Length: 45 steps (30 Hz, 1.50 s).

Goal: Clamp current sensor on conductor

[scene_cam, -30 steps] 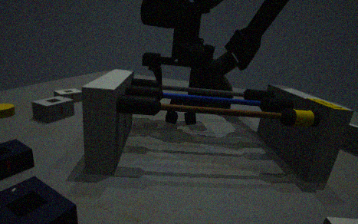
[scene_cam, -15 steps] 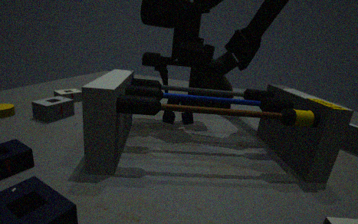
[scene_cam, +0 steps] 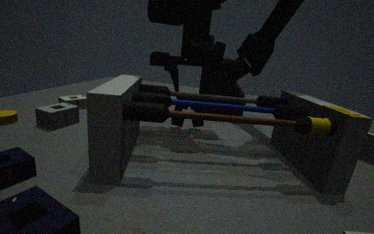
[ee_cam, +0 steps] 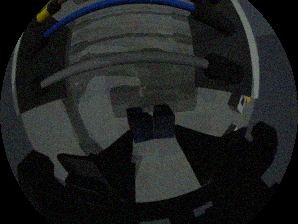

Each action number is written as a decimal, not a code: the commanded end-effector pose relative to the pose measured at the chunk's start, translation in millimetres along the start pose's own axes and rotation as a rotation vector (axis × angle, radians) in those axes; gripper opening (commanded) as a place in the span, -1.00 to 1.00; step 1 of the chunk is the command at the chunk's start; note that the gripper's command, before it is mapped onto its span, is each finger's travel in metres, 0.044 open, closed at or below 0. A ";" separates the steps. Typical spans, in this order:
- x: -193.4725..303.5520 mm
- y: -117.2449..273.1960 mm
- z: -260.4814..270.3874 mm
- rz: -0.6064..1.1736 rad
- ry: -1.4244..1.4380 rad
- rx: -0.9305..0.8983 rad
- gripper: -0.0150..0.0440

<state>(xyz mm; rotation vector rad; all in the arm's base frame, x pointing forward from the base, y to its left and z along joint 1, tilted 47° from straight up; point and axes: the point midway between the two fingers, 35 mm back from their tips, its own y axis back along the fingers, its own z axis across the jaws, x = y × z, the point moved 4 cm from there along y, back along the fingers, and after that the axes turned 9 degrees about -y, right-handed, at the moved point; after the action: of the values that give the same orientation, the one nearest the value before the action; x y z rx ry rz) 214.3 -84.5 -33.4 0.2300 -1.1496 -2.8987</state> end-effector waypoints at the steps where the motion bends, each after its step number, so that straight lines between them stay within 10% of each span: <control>1: -4.6 22.7 -3.9 -0.013 0.008 0.019 -0.49; 16: 2.8 109.9 1.0 -0.010 0.002 0.010 -0.49; 45: -66.6 111.9 -2.1 -0.132 -0.651 0.003 -0.49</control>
<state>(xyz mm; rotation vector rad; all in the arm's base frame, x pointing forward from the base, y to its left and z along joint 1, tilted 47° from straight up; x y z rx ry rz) 267.1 -162.4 49.6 -0.6169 -1.2332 -3.1581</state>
